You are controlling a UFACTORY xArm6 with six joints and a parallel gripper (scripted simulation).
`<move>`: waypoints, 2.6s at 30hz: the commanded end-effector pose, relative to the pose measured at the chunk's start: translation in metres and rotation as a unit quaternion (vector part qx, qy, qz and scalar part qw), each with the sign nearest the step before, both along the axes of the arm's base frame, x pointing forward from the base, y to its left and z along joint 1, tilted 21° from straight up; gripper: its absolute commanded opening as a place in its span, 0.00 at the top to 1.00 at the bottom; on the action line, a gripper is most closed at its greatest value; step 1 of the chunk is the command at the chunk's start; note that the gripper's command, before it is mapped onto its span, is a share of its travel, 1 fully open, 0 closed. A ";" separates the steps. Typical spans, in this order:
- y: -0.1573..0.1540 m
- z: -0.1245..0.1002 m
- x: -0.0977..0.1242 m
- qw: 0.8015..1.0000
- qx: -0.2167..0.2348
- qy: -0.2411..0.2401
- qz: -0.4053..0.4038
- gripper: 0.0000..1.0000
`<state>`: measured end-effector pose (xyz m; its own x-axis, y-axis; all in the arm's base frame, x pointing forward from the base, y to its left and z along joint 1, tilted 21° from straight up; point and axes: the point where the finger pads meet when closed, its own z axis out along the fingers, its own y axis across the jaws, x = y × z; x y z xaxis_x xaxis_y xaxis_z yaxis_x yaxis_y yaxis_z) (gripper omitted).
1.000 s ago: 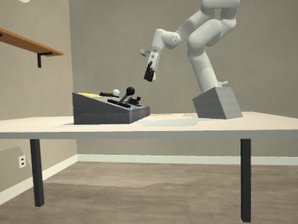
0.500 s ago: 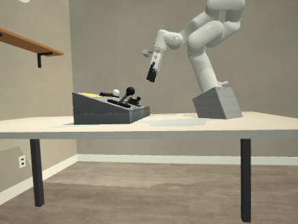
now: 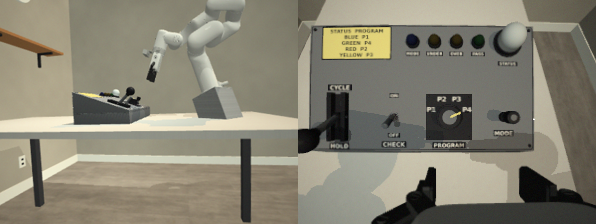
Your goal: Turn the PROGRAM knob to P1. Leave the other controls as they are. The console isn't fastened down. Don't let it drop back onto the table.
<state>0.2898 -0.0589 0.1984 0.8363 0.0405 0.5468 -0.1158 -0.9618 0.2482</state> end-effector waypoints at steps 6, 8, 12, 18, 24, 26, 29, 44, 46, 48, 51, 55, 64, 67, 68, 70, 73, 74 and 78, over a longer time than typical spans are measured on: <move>0.000 0.002 0.001 1.000 0.000 -0.002 0.000 0.00; 0.000 0.002 0.001 1.000 0.000 -0.002 0.000 0.00; 0.000 0.002 0.001 1.000 0.000 -0.002 0.000 0.00; 0.000 0.002 0.001 1.000 0.000 -0.002 0.000 0.00; 0.000 0.002 0.001 1.000 0.000 -0.002 0.000 0.00; 0.000 0.002 0.001 1.000 0.000 -0.002 0.000 0.00; 0.000 0.002 0.001 1.000 0.000 -0.002 0.000 0.00; 0.000 0.002 0.001 1.000 0.000 -0.002 0.000 0.24; 0.000 0.002 0.001 1.000 0.000 -0.002 0.000 0.24; 0.000 0.002 0.001 1.000 0.000 -0.002 0.000 0.24; 0.000 0.002 0.001 1.000 0.000 -0.002 0.000 0.24; 0.008 0.015 0.019 1.000 -0.001 -0.001 -0.002 0.24; 0.026 0.028 0.053 1.000 0.000 -0.002 0.000 0.24; 0.026 0.028 0.053 1.000 0.000 -0.002 0.000 0.24; 0.026 0.028 0.053 1.000 0.000 -0.002 0.000 0.24; 0.026 0.028 0.053 1.000 0.000 -0.002 0.000 0.24; 0.026 0.028 0.053 1.000 0.000 -0.002 0.000 0.24; 0.026 0.028 0.053 1.000 0.000 -0.002 0.000 0.24; 0.026 0.028 0.053 1.000 0.000 -0.002 0.000 0.24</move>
<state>0.3420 -0.0330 0.2251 0.8362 0.0405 0.5469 -0.1159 -0.9617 0.2484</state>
